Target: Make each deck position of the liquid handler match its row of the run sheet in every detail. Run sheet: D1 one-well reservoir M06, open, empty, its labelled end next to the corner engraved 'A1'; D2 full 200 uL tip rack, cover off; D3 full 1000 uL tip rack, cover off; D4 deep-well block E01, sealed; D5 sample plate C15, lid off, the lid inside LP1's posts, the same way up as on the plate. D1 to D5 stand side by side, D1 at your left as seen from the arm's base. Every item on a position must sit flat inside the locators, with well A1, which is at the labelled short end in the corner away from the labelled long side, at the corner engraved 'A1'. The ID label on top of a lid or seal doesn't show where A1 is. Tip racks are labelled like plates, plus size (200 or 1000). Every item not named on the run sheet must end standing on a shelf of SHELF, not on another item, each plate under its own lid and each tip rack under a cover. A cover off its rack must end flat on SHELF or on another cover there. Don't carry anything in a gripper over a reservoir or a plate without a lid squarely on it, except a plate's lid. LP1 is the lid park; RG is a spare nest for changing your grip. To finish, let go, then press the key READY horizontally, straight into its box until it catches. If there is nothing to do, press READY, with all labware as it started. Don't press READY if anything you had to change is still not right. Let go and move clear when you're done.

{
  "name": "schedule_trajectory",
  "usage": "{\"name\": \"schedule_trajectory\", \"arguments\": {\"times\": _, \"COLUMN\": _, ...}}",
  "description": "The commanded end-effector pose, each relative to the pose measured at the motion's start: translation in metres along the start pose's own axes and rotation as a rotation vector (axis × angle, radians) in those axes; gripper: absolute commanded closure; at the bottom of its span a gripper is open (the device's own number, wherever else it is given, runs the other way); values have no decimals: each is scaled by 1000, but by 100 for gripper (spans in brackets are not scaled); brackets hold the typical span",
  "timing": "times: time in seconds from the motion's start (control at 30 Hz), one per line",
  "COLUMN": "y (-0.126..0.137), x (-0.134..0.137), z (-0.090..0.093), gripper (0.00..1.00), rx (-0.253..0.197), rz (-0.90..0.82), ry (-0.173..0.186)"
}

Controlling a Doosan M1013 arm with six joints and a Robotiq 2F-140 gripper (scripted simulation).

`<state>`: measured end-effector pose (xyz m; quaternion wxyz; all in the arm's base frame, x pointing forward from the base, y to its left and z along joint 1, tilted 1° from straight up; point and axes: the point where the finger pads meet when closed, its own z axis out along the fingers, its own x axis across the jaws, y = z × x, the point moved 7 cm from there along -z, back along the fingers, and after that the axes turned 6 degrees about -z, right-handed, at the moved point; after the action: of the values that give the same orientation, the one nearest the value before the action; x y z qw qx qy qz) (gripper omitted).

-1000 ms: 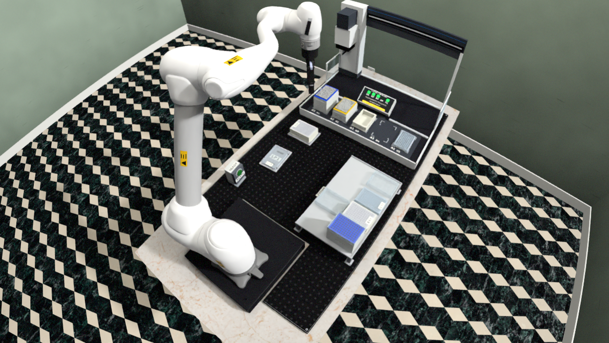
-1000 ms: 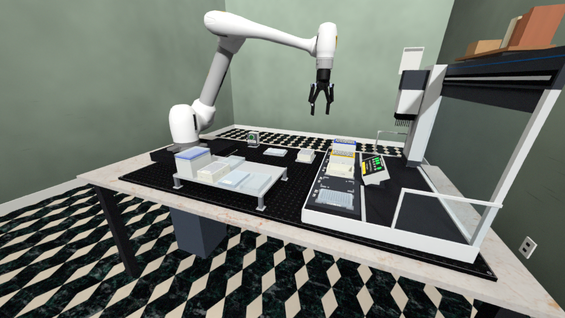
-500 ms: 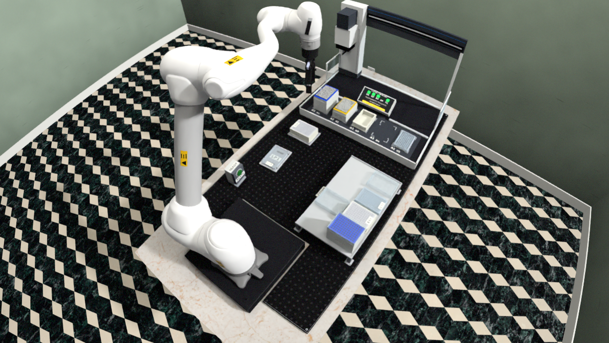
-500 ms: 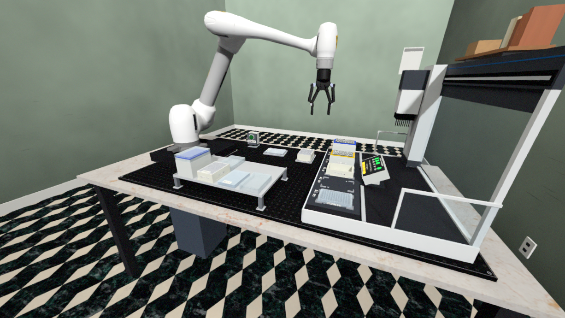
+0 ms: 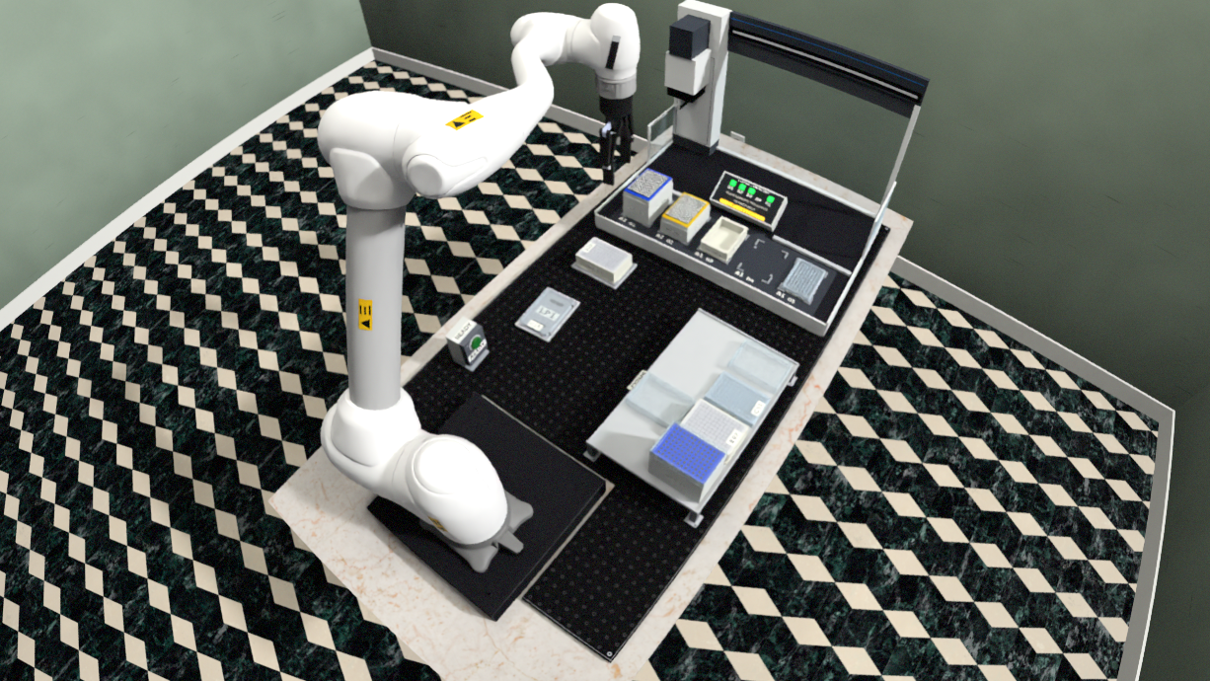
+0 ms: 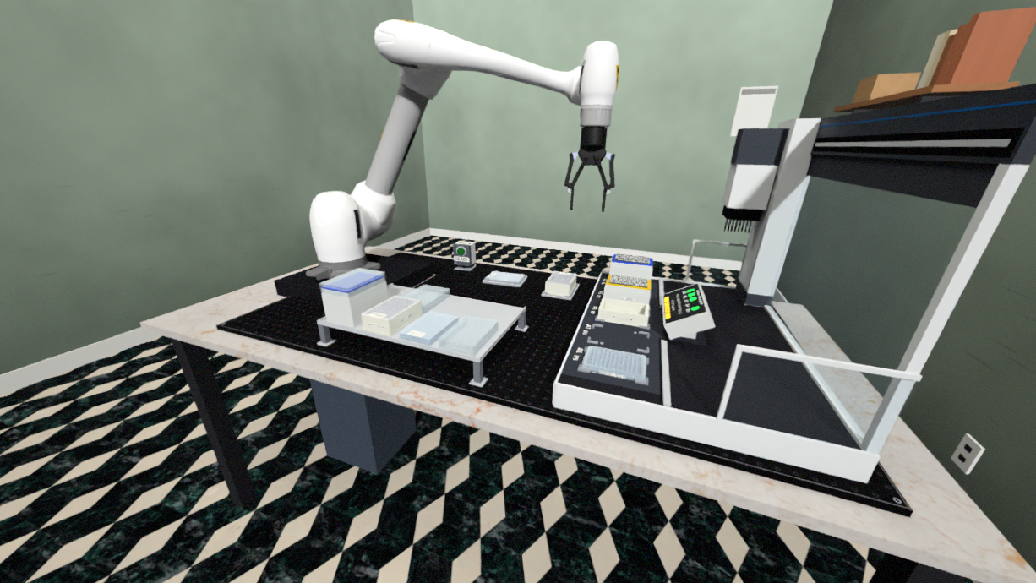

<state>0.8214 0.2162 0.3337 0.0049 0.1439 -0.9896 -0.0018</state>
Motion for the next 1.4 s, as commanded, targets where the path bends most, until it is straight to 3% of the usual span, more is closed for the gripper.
{"name": "schedule_trajectory", "arguments": {"times": 0.0, "y": 0, "x": 0, "z": -1, "gripper": 34, "rx": 1, "rz": 72, "ry": -2}}
{"name": "schedule_trajectory", "arguments": {"times": 0.3, "y": 0, "x": 0, "z": -1, "gripper": 34, "rx": 1, "rz": 177, "ry": -2}}
{"name": "schedule_trajectory", "arguments": {"times": 0.73, "y": 19, "x": 62, "z": -1, "gripper": 34, "rx": 1, "rz": 177, "ry": -2}}
{"name": "schedule_trajectory", "arguments": {"times": 1.1, "y": 20, "x": 64, "z": -1, "gripper": 34, "rx": 1, "rz": 177, "ry": -2}}
{"name": "schedule_trajectory", "arguments": {"times": 1.37, "y": 20, "x": 64, "z": 10, "gripper": 34, "rx": 1, "rz": 177, "ry": -2}}
